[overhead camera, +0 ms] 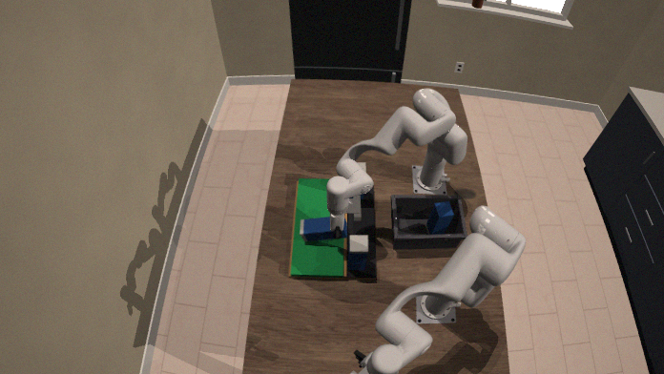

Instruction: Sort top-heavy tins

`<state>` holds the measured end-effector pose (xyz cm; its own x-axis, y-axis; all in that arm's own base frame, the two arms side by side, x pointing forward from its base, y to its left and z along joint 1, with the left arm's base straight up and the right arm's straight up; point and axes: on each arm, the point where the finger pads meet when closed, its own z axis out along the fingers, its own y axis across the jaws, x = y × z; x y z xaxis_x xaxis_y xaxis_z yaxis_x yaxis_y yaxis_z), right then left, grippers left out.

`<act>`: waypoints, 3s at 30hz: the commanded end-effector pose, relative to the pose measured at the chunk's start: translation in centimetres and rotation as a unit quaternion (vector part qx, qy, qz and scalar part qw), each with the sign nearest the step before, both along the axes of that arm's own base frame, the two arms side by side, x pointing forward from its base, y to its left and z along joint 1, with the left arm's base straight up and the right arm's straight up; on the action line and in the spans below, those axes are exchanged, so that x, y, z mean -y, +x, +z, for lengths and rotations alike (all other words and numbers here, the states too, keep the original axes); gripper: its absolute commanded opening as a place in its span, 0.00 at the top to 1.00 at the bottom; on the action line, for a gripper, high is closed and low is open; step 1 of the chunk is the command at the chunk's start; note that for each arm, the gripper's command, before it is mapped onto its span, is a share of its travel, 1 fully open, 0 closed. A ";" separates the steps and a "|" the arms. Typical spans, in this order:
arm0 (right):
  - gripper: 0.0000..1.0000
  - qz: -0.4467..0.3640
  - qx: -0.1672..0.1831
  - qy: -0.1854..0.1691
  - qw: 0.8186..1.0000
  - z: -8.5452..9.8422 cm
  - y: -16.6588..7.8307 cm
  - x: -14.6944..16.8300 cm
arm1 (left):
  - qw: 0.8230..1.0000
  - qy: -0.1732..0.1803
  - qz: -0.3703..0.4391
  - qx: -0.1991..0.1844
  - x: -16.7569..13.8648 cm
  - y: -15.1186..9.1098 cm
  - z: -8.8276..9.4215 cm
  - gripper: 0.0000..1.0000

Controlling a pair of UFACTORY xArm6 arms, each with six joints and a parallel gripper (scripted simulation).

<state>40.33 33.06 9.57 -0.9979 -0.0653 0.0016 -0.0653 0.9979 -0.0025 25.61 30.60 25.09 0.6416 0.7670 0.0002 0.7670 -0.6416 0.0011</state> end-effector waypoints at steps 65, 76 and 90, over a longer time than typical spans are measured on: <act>0.26 0.000 0.002 0.002 1.000 4.0 0.1 -0.1 | 1.000 0.002 0.000 0.001 -0.1 0.1 0.2 0.00; 0.26 0.000 0.002 0.002 1.000 4.5 0.1 -0.1 | 1.000 0.002 0.000 0.001 -0.1 0.1 0.2 0.00; 0.26 0.000 0.002 0.002 1.000 5.2 0.1 -0.1 | 1.000 0.002 0.000 0.001 -0.1 0.1 0.2 0.00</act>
<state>40.30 33.04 14.23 -0.9978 -0.0658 0.0030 -0.0658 0.9978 -0.0035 25.61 30.60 25.09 0.6416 0.7670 0.0002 0.7670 -0.6416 0.0011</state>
